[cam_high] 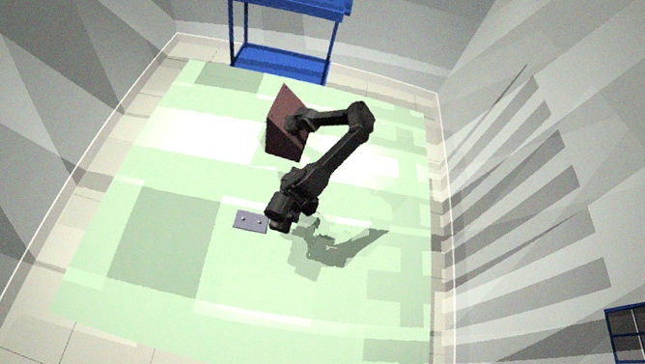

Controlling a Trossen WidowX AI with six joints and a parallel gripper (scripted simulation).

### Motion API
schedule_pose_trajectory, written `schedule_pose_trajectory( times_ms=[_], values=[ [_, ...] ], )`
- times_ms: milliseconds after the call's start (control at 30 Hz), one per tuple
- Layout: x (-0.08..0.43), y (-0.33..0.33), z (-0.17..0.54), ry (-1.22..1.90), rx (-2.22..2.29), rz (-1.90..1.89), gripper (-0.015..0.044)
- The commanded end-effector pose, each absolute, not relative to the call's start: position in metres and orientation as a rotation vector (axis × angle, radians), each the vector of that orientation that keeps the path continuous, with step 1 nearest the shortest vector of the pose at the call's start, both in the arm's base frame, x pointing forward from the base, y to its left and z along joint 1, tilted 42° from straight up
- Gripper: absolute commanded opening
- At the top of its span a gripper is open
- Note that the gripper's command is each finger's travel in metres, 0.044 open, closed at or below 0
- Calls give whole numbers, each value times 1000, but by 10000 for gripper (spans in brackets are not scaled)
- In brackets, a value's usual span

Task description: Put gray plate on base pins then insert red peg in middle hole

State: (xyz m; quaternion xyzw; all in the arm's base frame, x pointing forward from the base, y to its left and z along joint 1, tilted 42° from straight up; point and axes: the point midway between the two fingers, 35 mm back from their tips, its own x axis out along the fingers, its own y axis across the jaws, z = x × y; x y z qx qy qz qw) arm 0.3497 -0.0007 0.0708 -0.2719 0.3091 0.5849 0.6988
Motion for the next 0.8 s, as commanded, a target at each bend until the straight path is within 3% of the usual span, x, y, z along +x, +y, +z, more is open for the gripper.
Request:
schedule_pose_trajectory(
  times_ms=[0, 767],
  values=[
    [353, -6, 60, 683, -615, 1305, 0],
    [362, -32, -9, 649, -663, 1327, 0]
  ],
)
